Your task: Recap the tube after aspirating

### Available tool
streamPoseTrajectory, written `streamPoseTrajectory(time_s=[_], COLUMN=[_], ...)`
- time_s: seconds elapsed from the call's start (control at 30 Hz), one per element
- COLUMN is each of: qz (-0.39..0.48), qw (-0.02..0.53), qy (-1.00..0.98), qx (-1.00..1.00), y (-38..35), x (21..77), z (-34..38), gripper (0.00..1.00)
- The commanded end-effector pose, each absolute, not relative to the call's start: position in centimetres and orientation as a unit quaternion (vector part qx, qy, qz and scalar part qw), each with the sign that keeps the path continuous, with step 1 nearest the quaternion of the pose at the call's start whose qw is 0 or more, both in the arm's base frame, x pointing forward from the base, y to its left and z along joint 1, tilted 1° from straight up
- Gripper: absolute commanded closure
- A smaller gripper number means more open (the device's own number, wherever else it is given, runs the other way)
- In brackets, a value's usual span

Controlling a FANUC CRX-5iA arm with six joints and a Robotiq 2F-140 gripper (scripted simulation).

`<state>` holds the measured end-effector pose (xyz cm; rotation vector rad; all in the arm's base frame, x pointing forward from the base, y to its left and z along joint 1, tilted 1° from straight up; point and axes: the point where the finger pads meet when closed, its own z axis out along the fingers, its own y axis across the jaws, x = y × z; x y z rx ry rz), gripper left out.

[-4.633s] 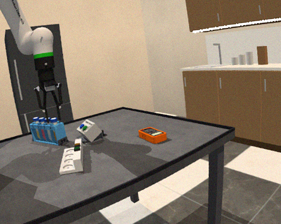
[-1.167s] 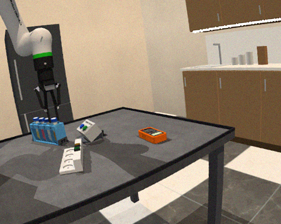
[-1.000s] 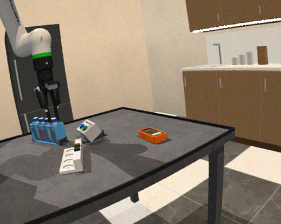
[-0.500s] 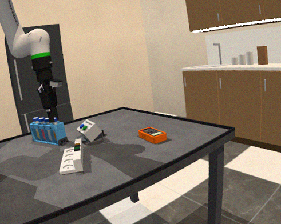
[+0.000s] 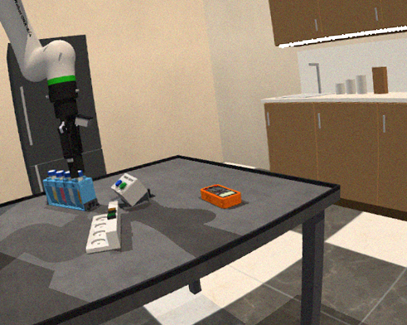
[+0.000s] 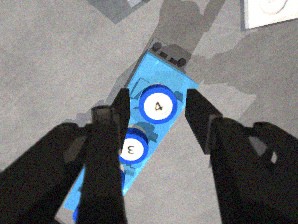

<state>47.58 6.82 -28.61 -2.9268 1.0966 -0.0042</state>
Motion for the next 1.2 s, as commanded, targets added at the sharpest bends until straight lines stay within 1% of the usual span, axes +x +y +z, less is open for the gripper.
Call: streamPoseTrajectory(time_s=[0.0, 0.1, 0.23, 0.37, 0.47, 0.7, 1.03, 1.07, 1.17], qz=[-0.002, -0.002, 0.0, 0.0, 0.002, 0.004, 0.003, 0.003, 0.003], qw=[0.008, 0.008, 0.009, 0.009, 0.01, 0.01, 0.008, 0.008, 0.008], qy=[0.351, 0.351, 0.49, 0.524, 0.626, 0.759, 0.772, 0.772, 0.772], qx=[-0.936, -0.936, -0.872, -0.852, -0.78, -0.651, -0.636, -0.636, -0.636], y=[6.84, 6.84, 6.83, 6.83, 6.83, 6.84, 6.84, 6.84, 6.83], x=[47.66, 47.66, 47.67, 47.67, 47.67, 47.67, 47.67, 47.67, 47.67], z=[-28.54, -28.54, -28.55, -28.55, -28.55, -28.55, -28.55, -28.55, -28.55], gripper=[0.59, 0.59, 0.59, 0.59, 0.59, 0.59, 0.59, 0.7, 0.7])
